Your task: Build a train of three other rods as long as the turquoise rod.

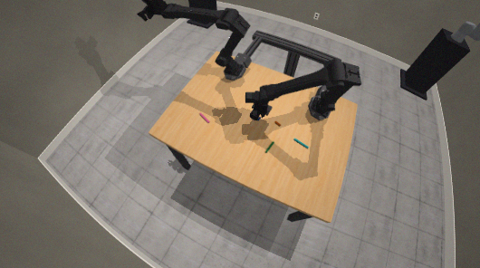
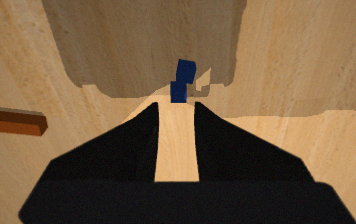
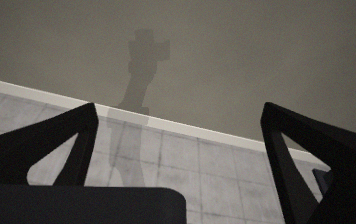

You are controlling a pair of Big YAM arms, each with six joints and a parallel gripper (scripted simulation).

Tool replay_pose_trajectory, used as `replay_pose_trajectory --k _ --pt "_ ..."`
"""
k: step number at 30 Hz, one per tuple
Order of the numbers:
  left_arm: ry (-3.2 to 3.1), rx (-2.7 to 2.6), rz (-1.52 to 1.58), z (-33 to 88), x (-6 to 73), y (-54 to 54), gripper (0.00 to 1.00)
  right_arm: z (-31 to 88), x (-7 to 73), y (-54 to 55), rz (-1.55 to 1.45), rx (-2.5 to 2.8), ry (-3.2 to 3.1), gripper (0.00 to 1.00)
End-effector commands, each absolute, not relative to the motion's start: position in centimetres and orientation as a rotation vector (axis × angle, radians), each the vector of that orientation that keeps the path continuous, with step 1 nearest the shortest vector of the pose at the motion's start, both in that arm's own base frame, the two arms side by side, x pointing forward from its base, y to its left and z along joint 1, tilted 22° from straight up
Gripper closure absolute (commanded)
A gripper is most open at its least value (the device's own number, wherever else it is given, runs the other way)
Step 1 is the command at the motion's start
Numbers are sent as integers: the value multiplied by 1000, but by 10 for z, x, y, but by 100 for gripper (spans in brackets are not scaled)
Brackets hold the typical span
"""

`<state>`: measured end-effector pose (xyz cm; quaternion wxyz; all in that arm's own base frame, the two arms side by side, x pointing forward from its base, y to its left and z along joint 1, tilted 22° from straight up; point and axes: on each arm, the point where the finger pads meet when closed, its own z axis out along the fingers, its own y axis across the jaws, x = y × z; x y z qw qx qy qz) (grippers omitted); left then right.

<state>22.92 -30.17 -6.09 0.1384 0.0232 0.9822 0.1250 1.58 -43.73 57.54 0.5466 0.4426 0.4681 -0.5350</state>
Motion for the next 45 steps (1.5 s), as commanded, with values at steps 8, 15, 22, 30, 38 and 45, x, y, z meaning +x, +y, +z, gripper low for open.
replay_pose_trajectory --k 8,15,22,30,38,45 --pt "2831 69 331 -61 232 -319 77 622 6 -433 -1307 1007 1023 0" --pt "2831 69 331 -61 232 -319 77 622 6 -433 -1307 1007 1023 0" --pt "2831 69 331 -61 232 -319 77 622 6 -433 -1307 1007 1023 0" --pt "2829 69 325 -60 233 -322 77 622 6 -433 -1307 1007 1023 0" --pt "2829 73 325 -59 233 -325 77 622 6 -433 -1307 1007 1023 0" --pt "2829 72 325 -59 233 -324 77 622 6 -433 -1307 1007 1023 0"
